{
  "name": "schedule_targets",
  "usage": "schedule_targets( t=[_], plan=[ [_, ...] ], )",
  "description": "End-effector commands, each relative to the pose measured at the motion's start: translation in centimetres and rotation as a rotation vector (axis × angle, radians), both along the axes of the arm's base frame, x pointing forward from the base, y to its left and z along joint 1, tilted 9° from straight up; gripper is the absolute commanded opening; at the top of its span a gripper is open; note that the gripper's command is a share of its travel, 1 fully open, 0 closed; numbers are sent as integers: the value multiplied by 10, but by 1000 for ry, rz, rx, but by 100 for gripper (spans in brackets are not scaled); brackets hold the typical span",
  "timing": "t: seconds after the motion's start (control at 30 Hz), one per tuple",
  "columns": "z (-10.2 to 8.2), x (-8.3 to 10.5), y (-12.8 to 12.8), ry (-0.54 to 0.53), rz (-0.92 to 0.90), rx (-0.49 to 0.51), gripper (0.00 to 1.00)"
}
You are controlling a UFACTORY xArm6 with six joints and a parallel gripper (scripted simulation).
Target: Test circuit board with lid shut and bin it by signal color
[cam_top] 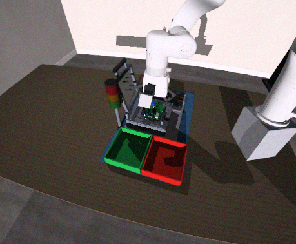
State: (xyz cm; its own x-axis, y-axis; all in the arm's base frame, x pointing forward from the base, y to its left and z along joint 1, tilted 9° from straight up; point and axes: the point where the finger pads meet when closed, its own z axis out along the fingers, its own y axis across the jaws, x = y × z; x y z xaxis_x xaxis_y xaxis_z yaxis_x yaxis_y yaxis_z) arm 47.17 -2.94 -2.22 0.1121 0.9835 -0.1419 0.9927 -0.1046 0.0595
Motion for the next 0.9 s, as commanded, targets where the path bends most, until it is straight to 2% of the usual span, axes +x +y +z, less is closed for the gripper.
schedule_targets(
  t=[0.0, 0.07, 0.17, 0.57, 0.63, 0.77, 0.87],
  plan=[
    [43, -1, 6, -3, 0, 0, 100],
    [43, -1, 6, -3, 0, 0, 100],
    [74, -2, 11, -3, 0, 0, 100],
    [159, -6, 23, -3, 0, 0, 100],
    [159, -6, 23, -3, 0, 0, 100],
    [189, -8, 28, -3, 0, 0, 100],
    [204, -8, 30, -3, 0, 0, 100]
  ],
)
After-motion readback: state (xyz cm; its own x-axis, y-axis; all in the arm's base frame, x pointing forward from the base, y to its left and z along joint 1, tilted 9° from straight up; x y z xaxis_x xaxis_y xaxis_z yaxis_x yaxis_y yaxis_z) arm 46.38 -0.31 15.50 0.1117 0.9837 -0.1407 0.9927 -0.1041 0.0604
